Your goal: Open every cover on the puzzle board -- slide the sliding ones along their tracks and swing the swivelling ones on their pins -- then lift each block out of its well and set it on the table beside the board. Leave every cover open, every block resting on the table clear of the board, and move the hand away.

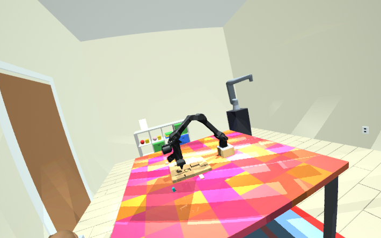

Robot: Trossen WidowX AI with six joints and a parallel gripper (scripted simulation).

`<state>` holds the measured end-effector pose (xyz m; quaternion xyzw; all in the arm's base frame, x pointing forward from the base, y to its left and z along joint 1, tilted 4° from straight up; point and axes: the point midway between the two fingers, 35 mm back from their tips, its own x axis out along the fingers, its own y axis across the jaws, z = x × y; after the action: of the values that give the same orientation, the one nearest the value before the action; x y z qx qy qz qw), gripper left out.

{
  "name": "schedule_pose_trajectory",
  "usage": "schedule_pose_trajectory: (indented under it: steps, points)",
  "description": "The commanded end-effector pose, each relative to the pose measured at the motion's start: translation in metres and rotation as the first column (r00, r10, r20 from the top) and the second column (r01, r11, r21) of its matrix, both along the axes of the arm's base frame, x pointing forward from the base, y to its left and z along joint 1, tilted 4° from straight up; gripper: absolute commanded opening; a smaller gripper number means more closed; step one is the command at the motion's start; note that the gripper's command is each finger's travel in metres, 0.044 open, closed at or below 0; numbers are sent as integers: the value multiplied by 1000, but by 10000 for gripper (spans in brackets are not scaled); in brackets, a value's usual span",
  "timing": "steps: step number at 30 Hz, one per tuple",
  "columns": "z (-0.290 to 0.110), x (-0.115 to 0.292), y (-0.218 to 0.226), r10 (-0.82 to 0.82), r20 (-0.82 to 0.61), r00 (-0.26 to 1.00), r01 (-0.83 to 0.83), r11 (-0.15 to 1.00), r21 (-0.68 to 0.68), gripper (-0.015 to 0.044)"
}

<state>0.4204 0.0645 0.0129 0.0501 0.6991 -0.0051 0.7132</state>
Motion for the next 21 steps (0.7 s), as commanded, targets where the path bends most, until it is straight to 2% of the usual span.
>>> schedule_pose_trajectory:
  steps: [1, 18, 21]
  points:
    - [6, 1, 0, 4, 2, 1000, -4, 1000, 2, 0]
    - [28, 3, -3, 4, 2, 1000, -4, 1000, 2, 0]
    - [25, -6, -2, -116, -9, 993, 116, 993, 3, 0]
